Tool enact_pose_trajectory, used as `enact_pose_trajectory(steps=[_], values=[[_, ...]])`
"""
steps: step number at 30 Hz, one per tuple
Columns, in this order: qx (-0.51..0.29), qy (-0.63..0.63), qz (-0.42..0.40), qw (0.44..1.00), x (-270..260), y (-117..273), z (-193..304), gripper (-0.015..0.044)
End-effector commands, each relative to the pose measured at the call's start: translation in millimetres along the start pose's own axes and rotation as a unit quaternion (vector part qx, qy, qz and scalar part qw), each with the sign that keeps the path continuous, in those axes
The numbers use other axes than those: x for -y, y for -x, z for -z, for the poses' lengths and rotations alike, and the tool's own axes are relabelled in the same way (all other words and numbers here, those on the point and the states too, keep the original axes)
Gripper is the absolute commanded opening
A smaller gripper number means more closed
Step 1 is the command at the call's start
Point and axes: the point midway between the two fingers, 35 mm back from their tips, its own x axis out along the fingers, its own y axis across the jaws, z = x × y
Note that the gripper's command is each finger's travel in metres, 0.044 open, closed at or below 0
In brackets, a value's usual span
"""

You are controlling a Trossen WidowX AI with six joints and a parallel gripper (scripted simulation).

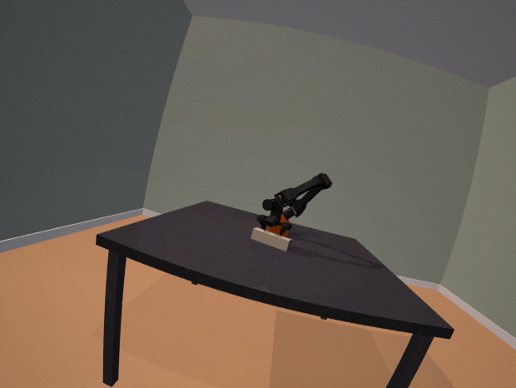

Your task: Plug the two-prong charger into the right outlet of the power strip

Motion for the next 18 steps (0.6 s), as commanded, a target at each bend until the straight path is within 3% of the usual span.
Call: enact_pose_trajectory(steps=[1, 18], values=[[0.000, 0.001, 0.002, 1.000, 1.0, -0.2, 6.6, 0.0440], [-0.001, 0.001, 0.002, 1.000, 1.1, -1.9, 26.3, 0.0440]])
